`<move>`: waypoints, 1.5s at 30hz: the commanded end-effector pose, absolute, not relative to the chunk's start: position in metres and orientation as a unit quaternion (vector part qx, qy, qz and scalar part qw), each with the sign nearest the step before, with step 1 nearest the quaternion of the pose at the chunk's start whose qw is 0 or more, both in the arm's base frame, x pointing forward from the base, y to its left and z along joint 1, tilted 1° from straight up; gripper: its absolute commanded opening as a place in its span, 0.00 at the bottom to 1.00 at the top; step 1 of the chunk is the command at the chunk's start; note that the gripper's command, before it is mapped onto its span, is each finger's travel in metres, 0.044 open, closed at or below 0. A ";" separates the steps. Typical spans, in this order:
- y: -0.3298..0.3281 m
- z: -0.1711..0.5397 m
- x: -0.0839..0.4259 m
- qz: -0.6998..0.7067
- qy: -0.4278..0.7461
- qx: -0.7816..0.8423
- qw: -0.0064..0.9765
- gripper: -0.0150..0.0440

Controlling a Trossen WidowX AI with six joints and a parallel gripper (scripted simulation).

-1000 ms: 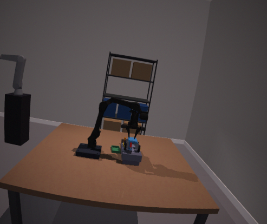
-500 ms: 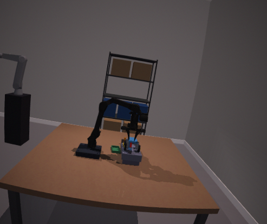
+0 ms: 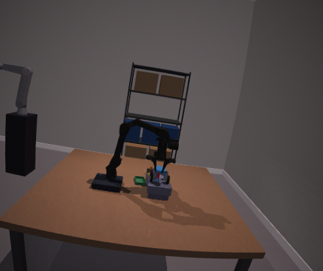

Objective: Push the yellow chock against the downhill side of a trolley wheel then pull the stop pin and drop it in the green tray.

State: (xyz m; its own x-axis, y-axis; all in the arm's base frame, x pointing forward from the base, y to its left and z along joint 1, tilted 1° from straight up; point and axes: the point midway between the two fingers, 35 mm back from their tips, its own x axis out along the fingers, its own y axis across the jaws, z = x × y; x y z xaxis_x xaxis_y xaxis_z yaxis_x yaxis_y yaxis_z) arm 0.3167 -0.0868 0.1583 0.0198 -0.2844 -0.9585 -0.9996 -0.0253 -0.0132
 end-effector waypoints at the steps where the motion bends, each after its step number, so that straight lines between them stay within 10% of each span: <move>1: -0.089 0.153 0.316 0.425 0.558 -0.578 0.418 0.58; 27: -0.099 0.120 0.317 0.425 0.558 -0.578 0.417 0.58; 32: -0.098 0.123 0.317 0.424 0.557 -0.577 0.421 0.35; 45: -0.097 0.126 0.317 0.424 0.558 -0.577 0.419 0.25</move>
State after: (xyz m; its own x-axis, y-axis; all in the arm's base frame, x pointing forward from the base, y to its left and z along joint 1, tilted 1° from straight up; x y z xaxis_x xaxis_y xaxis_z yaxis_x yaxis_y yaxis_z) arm 0.3169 -0.0977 0.1234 0.0168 -0.2861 -0.9580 -0.9996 -0.0254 -0.0100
